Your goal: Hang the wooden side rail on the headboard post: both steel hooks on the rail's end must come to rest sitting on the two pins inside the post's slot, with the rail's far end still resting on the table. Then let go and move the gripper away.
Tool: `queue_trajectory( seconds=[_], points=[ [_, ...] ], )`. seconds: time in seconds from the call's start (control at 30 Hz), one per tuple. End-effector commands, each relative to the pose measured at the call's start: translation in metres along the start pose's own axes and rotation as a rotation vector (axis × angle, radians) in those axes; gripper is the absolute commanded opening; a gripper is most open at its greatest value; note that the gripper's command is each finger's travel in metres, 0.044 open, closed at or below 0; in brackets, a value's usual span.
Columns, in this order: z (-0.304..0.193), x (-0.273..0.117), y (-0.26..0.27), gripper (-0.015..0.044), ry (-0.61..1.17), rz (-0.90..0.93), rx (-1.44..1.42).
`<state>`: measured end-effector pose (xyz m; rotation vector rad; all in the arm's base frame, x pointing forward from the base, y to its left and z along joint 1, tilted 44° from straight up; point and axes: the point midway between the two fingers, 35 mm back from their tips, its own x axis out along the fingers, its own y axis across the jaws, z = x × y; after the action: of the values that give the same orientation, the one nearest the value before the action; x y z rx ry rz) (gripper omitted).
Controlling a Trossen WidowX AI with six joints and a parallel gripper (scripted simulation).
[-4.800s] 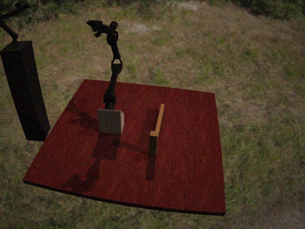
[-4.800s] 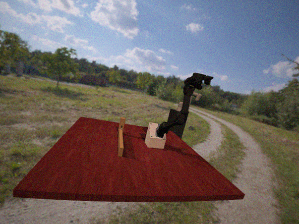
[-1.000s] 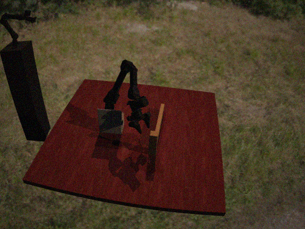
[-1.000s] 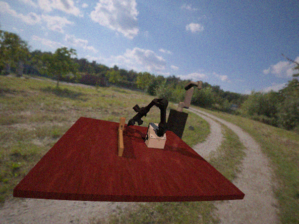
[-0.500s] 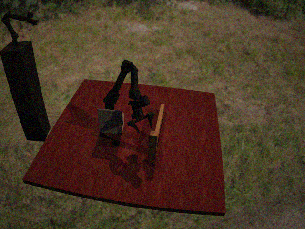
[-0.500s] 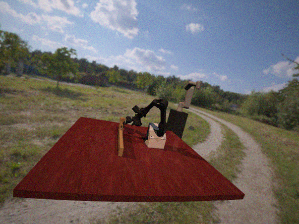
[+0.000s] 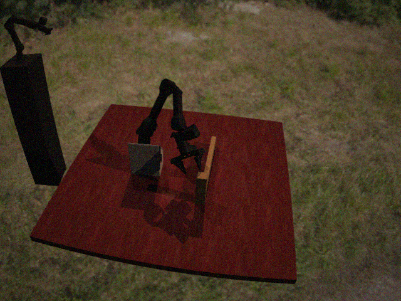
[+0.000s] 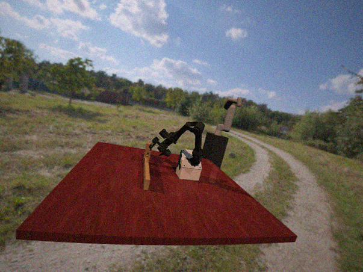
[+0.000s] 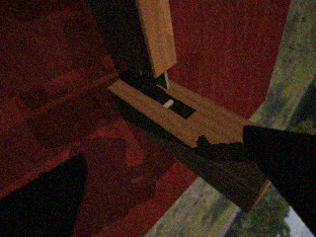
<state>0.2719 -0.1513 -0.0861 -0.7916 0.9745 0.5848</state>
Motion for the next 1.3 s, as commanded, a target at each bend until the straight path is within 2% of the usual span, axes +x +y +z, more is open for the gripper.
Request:
queue_trajectory(
  seconds=[0.0,0.8,1.27],
  points=[
    [0.007,-0.001,0.000,0.0440,0.063,-0.067,0.767],
    [0.021,-0.005,-0.007,0.0440,-0.023,-0.258,2.083],
    [0.022,-0.005,-0.007,0.0440,-0.026,-0.260,2.102]
  ],
)
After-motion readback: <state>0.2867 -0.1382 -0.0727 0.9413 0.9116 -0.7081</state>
